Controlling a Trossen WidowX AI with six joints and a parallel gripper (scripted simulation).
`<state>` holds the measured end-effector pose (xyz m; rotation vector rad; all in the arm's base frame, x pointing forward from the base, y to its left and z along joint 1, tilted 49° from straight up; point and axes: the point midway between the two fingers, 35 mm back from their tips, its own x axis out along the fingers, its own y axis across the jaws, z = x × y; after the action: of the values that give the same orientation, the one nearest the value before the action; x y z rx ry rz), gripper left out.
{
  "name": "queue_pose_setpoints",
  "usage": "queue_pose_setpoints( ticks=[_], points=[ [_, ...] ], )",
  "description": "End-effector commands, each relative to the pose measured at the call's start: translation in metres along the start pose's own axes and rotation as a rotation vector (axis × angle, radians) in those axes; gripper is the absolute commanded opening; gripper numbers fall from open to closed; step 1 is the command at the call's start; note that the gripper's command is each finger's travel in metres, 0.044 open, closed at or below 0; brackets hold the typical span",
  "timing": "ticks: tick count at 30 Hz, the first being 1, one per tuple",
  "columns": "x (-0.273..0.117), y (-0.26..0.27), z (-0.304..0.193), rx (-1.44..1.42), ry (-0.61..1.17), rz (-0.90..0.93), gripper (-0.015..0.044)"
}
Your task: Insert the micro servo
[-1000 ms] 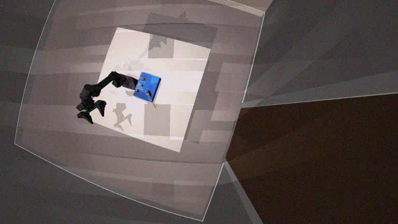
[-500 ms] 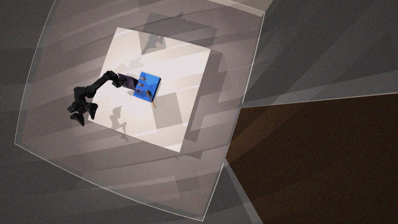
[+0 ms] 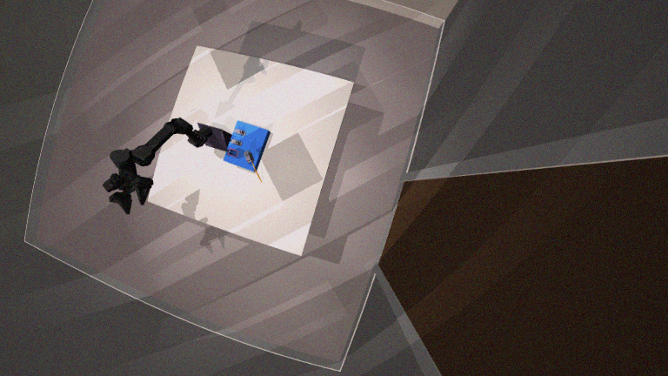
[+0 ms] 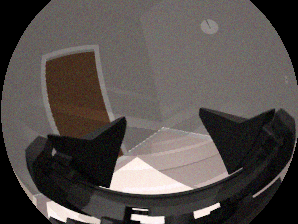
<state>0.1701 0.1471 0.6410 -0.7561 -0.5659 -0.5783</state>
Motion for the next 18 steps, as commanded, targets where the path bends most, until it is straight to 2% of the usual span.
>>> queue_pose_setpoints(
  ticks=[1,18],
  points=[
    [-0.001,-0.025,-0.003,0.033,-0.009,-0.030,0.0440],
    [-0.006,-0.091,-0.020,0.117,-0.031,-0.128,0.0440]
  ],
)
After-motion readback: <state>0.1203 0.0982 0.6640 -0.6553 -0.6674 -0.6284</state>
